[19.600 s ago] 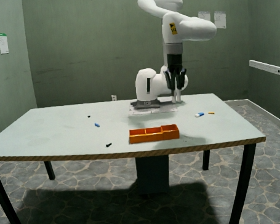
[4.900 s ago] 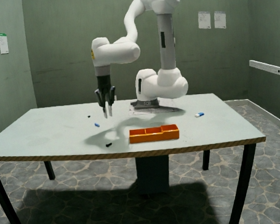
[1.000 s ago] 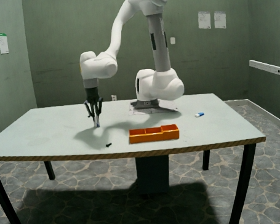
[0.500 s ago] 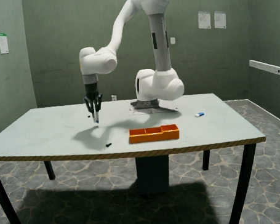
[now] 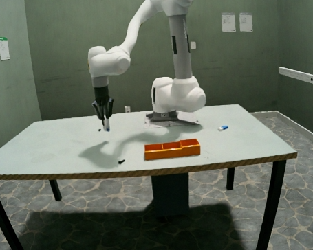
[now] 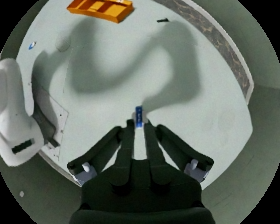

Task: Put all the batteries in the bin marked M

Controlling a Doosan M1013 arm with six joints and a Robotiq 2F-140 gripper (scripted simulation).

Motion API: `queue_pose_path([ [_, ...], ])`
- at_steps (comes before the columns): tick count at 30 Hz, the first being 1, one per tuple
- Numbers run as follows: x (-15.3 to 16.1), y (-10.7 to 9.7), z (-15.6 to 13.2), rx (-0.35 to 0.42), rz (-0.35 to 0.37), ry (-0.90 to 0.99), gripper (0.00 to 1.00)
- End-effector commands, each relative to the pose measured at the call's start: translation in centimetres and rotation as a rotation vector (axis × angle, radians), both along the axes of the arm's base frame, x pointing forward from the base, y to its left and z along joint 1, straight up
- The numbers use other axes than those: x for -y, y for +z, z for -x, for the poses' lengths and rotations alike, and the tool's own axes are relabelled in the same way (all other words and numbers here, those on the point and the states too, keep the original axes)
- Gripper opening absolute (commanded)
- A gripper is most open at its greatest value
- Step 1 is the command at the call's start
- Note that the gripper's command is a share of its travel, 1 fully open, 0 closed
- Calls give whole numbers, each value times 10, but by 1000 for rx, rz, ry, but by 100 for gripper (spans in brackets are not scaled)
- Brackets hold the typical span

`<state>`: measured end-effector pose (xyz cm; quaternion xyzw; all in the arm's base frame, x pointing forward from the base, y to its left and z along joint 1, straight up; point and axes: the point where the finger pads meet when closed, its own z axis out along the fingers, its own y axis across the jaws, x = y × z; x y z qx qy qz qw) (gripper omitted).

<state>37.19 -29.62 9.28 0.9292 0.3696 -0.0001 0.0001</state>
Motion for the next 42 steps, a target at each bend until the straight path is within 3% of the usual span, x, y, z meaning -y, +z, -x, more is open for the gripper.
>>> queue_pose_path([
  [1, 0, 1, 0, 1, 0, 0, 15],
  [12, -5, 7, -3, 1, 0, 0, 15],
  [42, -156, 7, -78, 1, 0, 0, 15],
])
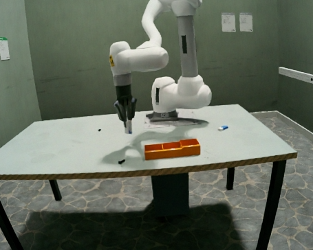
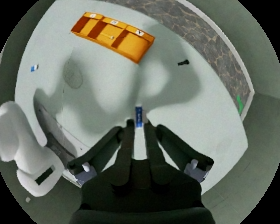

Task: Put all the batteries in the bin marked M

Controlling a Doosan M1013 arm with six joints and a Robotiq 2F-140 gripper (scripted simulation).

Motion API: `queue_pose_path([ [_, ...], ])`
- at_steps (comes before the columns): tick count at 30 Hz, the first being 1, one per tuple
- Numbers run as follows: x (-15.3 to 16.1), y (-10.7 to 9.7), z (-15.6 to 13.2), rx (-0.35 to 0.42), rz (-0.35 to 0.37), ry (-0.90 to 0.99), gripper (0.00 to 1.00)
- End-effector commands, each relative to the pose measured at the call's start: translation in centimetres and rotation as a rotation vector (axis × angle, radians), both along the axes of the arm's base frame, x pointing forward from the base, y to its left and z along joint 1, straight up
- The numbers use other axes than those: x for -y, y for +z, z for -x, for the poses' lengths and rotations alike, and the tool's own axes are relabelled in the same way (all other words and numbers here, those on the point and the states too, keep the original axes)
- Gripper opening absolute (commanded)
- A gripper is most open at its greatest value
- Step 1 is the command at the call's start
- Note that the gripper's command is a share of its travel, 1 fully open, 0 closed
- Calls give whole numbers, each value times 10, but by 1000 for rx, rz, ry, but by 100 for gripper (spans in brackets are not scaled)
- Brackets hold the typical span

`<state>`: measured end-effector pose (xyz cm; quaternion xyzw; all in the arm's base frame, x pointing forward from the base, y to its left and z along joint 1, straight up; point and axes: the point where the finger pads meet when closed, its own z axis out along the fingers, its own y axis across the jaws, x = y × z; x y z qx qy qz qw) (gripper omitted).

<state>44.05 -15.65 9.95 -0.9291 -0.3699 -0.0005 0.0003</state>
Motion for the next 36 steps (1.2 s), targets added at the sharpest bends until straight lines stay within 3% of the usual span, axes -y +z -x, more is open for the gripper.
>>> queue_pose_path([
  [1, -21, 0, -12, 0, 1, -1, 15],
  [29, -148, 0, -74, 0, 1, -1, 15],
  [36, -186, 0, -93, 1, 2, 291, 15],
])
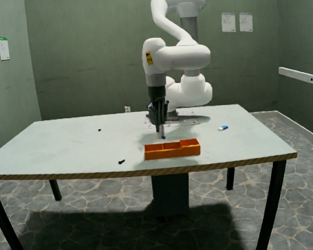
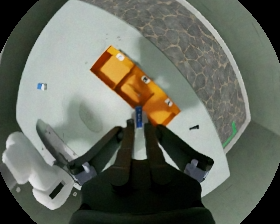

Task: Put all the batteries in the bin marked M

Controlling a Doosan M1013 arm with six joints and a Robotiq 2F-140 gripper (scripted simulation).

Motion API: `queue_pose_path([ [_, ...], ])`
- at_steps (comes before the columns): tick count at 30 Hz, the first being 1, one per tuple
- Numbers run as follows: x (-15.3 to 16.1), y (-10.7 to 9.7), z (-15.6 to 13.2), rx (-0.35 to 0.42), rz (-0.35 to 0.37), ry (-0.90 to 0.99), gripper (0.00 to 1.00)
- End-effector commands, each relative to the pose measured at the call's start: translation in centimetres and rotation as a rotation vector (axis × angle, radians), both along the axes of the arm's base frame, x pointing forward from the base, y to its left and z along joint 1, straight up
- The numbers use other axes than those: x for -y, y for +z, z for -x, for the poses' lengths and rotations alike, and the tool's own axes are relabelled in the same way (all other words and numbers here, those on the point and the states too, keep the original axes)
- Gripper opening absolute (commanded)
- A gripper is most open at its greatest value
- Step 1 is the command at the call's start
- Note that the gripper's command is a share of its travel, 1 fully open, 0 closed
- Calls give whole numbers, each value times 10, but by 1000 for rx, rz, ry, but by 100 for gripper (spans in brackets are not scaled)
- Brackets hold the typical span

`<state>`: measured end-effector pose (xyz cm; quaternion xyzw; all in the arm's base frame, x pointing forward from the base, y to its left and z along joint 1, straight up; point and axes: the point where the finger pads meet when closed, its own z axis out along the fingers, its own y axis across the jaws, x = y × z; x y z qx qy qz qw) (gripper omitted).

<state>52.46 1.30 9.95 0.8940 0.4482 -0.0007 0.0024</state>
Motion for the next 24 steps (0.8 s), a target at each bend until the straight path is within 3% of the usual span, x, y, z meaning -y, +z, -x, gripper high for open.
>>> queue_pose_path([
  [1, -16, 0, -9, 0, -4, 119, 15],
  [9, -50, 0, -26, 0, -1, 425, 15],
  [20, -51, 0, -26, -2, -4, 791, 15],
  [24, -51, 0, -26, -2, -4, 791, 15],
])
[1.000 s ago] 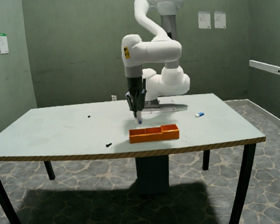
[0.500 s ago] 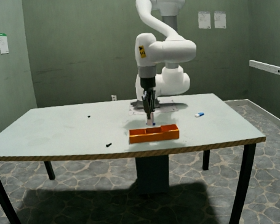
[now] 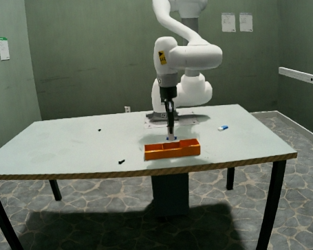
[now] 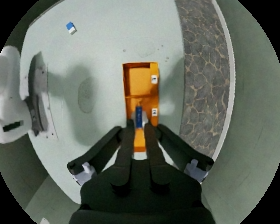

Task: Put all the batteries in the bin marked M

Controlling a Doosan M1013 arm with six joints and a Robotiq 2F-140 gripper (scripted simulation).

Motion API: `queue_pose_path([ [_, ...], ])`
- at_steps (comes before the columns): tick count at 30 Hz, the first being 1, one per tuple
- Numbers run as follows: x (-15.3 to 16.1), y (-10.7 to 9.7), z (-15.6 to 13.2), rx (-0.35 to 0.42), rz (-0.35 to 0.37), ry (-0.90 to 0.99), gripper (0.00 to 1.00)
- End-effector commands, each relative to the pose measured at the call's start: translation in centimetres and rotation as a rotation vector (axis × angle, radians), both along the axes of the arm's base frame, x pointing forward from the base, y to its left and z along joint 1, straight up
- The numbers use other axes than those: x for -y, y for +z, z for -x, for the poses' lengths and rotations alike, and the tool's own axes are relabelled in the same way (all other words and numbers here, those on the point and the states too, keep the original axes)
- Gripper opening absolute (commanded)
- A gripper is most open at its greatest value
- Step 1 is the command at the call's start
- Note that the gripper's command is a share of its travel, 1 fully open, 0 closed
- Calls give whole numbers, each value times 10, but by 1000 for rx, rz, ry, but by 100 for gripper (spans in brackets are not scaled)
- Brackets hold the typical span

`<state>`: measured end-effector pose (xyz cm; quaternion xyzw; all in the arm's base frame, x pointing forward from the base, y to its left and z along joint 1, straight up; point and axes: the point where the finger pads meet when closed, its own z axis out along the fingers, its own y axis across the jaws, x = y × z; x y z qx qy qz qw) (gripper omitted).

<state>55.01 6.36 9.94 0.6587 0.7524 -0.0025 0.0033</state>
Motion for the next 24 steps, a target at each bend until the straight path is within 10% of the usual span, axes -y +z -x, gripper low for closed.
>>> queue_pose_path([
  [1, 0, 1, 0, -1, -8, 18, 15],
  [24, 0, -21, 0, -1, -8, 18, 15],
])
